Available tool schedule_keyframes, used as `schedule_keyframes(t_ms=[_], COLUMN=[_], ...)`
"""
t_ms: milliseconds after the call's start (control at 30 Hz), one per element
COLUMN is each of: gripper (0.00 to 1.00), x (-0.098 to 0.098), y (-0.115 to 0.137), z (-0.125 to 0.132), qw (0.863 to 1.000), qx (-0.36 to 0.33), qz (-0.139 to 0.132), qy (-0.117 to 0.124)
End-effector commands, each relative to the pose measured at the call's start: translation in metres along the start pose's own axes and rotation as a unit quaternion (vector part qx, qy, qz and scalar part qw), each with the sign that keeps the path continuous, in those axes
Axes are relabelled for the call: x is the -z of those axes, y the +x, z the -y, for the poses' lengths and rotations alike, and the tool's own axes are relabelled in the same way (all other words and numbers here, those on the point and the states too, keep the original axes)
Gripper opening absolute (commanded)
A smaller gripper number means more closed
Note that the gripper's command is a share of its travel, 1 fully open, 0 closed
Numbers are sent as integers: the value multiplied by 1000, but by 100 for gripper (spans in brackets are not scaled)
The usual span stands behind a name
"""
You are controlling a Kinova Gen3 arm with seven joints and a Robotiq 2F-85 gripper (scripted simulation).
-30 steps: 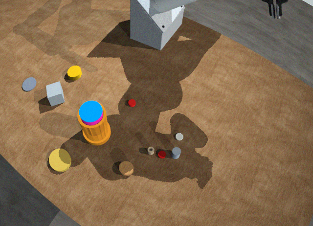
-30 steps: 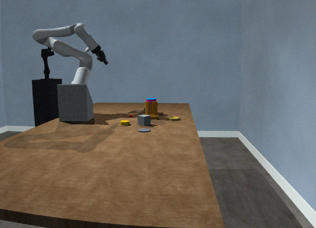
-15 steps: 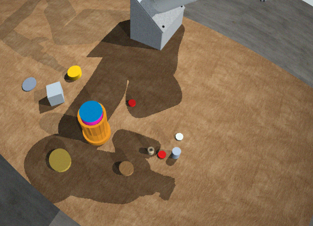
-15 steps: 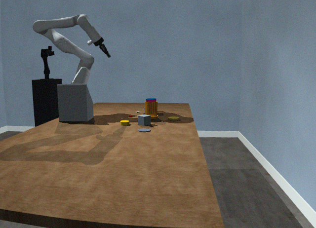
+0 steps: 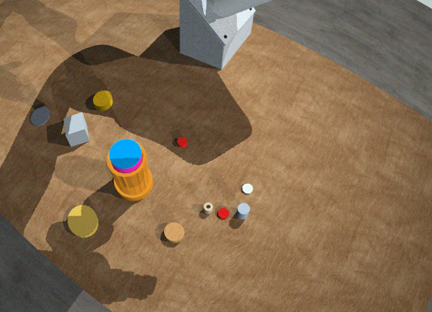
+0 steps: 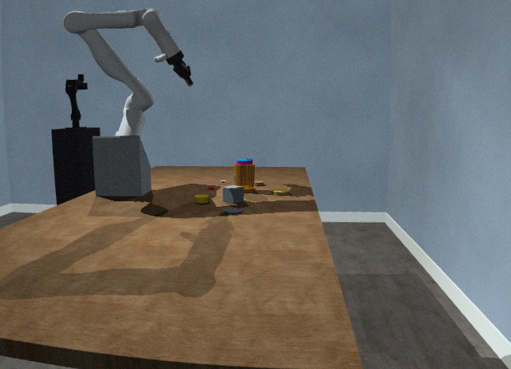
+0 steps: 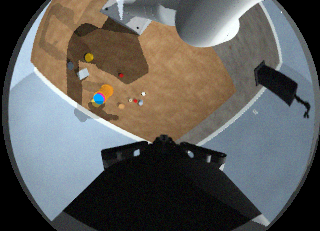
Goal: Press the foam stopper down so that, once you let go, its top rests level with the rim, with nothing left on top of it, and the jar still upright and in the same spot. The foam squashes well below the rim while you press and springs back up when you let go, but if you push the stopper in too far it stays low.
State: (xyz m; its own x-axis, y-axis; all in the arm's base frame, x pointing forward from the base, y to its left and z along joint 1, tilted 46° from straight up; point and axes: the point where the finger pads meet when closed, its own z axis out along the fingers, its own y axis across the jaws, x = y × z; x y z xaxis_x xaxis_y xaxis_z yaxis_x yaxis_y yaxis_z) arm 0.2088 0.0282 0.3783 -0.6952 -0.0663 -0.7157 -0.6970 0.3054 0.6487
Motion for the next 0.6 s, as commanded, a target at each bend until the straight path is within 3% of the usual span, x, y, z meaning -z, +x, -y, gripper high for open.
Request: schedule_keyframes(t_ms=[0,67,133,233,267,367,400,567], gripper=[0,0,0,0,0,0,0,0], x=[-10,-18,-18,-34,-34,-57,-57,-92], y=[-10,-15,-15,-21,-21,-22,-22,-15], z=[11,39,39,82,82,125,125,180], qw=[999,998,998,993,993,985,985,971], qx=[24,56,56,103,103,149,149,207], qz=[-19,-31,-31,-51,-51,-77,-77,-117], qy=[-27,-28,-28,-29,-29,-30,-30,-33])
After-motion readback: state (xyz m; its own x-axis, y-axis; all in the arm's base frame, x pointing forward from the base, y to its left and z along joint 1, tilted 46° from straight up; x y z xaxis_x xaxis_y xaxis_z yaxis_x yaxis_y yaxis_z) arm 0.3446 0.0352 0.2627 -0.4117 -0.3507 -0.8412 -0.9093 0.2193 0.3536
